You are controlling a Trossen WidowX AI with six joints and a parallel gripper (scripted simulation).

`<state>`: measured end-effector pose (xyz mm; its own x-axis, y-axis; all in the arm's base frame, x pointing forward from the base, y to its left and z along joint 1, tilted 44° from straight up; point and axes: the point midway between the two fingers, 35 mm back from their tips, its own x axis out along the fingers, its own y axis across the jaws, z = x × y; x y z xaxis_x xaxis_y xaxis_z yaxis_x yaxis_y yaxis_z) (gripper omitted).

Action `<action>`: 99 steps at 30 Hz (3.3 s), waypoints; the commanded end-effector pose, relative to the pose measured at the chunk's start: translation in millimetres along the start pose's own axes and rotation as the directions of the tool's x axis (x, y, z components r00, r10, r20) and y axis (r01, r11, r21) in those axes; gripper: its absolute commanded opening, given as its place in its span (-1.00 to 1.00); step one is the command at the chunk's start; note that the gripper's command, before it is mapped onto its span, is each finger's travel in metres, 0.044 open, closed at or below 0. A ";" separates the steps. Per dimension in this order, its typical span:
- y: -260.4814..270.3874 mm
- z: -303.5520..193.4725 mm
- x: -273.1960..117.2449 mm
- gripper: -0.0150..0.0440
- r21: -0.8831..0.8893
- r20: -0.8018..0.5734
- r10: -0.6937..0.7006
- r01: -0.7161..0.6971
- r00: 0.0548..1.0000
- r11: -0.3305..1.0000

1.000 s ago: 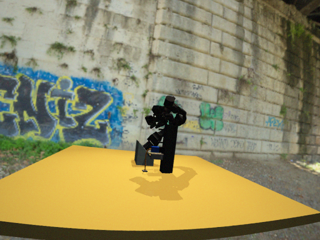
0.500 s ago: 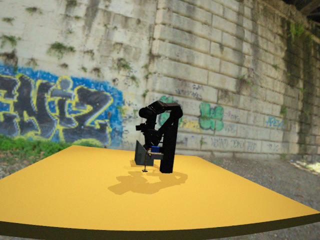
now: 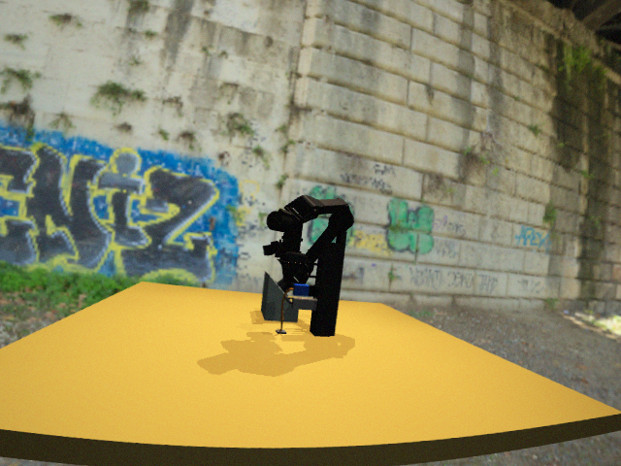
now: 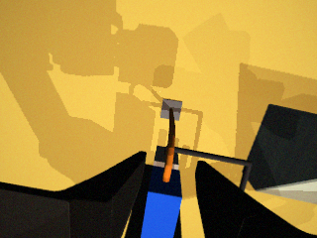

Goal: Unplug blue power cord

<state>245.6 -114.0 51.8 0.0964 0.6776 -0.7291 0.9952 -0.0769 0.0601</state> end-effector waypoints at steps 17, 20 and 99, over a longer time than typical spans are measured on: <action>0.6 -30.2 1.1 0.05 0.009 -0.012 -0.003 0.003 1.000 1.000; 0.4 -35.1 1.2 0.05 0.009 -0.012 -0.003 0.003 1.000 1.000; -0.5 12.3 7.4 -0.22 0.009 -0.010 -0.002 0.003 1.000 1.000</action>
<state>244.7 -119.8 36.8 0.0964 0.6862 -0.7210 0.9949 -0.0881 0.0492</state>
